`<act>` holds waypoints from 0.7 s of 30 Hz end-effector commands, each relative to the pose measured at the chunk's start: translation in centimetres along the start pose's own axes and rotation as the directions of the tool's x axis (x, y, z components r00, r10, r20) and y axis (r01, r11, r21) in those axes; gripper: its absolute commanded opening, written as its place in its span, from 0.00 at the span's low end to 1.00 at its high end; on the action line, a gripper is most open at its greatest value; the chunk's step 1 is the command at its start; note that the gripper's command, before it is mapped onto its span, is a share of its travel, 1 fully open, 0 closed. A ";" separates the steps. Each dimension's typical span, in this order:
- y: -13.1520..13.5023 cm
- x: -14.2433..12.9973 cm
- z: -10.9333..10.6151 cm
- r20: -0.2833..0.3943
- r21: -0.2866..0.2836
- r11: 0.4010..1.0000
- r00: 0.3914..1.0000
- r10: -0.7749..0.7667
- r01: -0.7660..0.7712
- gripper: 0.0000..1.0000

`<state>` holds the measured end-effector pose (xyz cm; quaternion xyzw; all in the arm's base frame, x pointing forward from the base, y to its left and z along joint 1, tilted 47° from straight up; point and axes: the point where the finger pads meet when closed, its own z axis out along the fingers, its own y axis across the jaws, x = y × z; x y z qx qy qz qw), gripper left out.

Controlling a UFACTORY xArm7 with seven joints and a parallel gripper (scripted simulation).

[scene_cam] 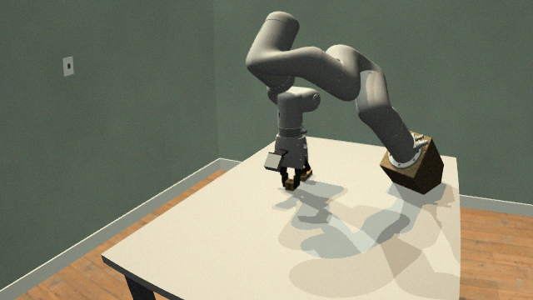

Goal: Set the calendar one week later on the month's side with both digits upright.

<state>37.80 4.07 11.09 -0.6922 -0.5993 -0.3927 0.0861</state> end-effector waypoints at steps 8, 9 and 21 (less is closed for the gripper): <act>0.1 -0.1 -0.1 0.001 -0.003 1.000 1.000 0.000 0.000 0.31; 0.1 -0.1 -0.1 0.001 -0.003 1.000 1.000 0.000 0.000 0.31; 0.1 -0.1 -0.1 0.001 -0.003 1.000 1.000 0.000 0.000 0.43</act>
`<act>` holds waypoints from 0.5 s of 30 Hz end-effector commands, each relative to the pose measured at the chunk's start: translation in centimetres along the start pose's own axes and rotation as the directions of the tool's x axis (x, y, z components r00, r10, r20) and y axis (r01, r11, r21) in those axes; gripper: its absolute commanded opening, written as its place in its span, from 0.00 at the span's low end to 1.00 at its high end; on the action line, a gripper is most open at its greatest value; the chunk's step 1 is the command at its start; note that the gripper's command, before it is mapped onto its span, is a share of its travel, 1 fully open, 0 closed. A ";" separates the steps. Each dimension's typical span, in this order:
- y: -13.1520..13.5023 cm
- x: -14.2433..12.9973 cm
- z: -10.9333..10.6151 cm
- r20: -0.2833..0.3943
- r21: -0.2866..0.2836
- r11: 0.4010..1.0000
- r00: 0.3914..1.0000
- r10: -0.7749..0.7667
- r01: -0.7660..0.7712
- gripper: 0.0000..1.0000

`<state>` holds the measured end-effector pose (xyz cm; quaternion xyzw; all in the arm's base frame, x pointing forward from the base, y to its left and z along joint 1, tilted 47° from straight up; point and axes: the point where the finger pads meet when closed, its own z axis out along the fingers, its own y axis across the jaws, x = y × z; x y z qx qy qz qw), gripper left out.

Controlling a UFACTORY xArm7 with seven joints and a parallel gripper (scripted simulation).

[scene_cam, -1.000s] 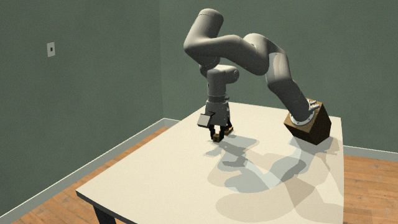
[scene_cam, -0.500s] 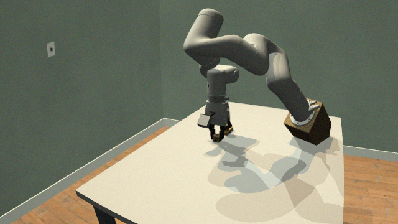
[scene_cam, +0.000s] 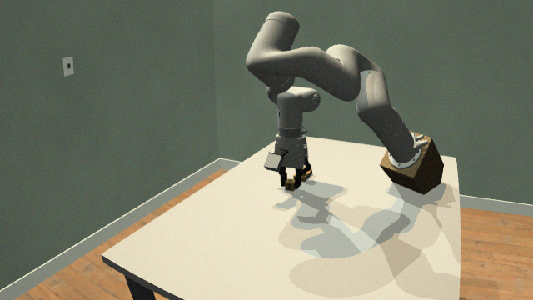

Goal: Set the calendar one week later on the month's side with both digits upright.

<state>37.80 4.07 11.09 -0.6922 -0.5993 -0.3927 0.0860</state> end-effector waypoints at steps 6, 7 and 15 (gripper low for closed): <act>0.1 -0.1 -0.1 0.001 -0.003 1.000 1.000 0.000 0.000 0.47; 0.1 -0.1 -0.1 0.001 -0.003 1.000 1.000 0.000 0.000 0.47; 0.1 -0.1 -0.3 0.001 -0.003 1.000 1.000 0.000 0.000 0.47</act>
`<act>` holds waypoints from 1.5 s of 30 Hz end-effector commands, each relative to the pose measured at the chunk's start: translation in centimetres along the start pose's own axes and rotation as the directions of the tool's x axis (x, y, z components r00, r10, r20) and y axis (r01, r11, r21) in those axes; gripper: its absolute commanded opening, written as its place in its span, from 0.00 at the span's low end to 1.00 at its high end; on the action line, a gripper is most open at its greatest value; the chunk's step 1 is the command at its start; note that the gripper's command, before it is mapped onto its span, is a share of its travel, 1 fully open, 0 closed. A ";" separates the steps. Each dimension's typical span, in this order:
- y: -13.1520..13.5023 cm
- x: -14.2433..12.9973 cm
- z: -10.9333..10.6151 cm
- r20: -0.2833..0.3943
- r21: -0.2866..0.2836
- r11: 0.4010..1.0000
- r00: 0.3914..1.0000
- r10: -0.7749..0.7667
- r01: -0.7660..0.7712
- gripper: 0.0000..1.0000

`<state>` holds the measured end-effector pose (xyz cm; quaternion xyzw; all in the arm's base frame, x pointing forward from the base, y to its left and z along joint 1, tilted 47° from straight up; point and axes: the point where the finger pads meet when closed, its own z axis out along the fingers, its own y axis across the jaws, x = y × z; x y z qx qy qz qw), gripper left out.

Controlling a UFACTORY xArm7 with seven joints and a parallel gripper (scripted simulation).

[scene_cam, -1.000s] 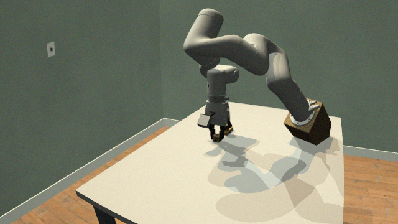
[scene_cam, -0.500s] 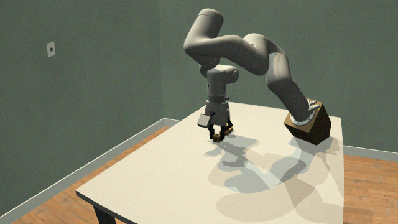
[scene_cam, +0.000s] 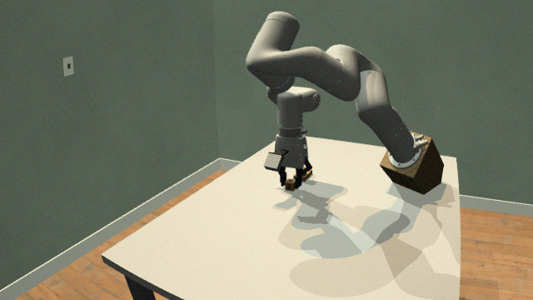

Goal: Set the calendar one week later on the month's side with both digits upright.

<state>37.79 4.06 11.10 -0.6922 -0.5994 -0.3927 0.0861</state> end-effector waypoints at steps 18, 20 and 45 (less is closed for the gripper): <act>0.1 -0.1 -7.0 0.001 -0.003 1.000 1.000 0.000 0.000 0.47; 0.1 -0.1 -7.9 0.001 -0.003 1.000 1.000 0.000 0.000 0.47; 0.1 -0.1 -9.1 0.001 -0.003 1.000 1.000 0.000 0.000 1.00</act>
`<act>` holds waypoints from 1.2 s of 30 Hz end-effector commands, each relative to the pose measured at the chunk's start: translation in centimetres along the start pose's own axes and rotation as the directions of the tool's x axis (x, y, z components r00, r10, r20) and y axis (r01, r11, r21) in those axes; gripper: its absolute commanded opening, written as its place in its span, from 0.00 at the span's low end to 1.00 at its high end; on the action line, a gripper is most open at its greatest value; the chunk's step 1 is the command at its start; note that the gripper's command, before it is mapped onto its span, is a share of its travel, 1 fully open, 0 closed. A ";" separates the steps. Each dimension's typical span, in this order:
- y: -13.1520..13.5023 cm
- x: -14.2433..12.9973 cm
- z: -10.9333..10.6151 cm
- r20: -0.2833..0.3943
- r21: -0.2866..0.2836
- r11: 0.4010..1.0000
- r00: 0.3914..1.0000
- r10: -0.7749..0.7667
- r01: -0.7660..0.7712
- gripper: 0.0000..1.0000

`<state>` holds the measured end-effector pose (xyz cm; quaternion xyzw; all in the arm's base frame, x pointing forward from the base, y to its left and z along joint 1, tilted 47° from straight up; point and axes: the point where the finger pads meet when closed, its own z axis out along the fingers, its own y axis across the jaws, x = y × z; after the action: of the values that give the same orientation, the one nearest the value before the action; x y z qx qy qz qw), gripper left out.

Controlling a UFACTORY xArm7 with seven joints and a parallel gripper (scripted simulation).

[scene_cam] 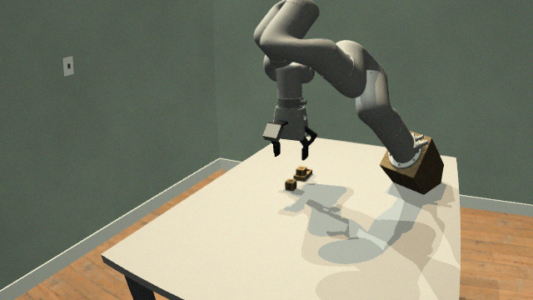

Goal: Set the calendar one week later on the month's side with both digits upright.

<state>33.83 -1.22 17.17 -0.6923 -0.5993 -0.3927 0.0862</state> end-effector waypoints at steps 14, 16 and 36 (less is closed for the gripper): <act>0.1 0.0 0.0 0.002 -0.003 0.985 0.985 -0.173 0.173 1.00; 0.1 0.0 0.1 0.002 -0.003 0.966 0.967 -0.257 0.257 1.00; 0.1 0.0 0.4 0.003 -0.001 0.693 0.693 -0.721 0.721 1.00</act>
<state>34.07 -0.87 16.91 -0.4349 -0.8098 -0.3897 -0.0561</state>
